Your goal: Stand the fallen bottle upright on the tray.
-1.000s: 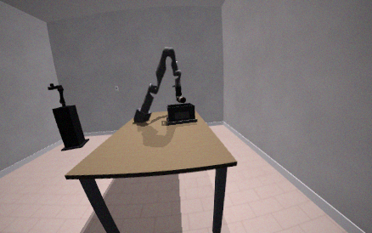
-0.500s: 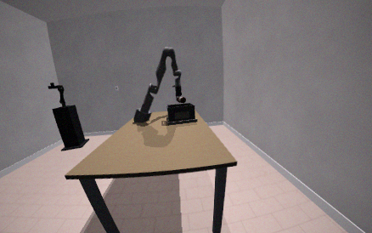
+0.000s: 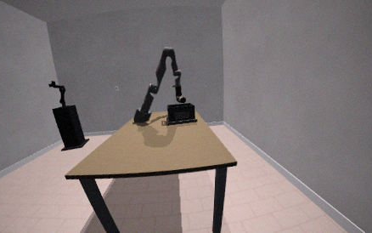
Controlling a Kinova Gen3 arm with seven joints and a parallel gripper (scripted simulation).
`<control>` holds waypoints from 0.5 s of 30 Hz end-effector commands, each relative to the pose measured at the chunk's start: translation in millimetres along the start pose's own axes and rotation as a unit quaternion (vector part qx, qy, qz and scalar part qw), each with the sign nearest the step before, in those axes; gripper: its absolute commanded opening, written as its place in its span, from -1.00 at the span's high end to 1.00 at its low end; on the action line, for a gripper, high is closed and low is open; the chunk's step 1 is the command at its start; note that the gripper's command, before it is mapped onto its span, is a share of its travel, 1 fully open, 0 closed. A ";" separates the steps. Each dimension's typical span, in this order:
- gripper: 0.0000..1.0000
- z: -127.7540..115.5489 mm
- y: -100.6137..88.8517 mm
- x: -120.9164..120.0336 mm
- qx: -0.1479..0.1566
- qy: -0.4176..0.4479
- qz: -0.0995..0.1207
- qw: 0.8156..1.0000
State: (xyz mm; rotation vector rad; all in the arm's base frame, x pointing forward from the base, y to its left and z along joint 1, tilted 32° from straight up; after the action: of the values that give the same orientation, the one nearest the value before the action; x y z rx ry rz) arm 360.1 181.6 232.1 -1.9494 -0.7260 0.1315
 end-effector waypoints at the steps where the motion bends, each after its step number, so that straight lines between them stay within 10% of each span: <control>1: 1.00 0.3 -0.4 0.4 0.000 0.000 -0.001 1.000; 15: 1.00 0.4 -0.4 0.4 0.000 0.034 -0.001 0.999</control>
State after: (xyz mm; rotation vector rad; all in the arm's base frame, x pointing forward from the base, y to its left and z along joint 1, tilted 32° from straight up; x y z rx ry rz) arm 360.8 180.9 232.1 -1.9451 -0.6804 0.0664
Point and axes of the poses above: the point where the finger pads meet when closed, its own y axis out along the fingers, its own x axis across the jaws, z = x × y, the point moved 2 cm from there along -y, back along the fingers, and after that the axes turned 10 degrees about -y, right-handed, at the moved point
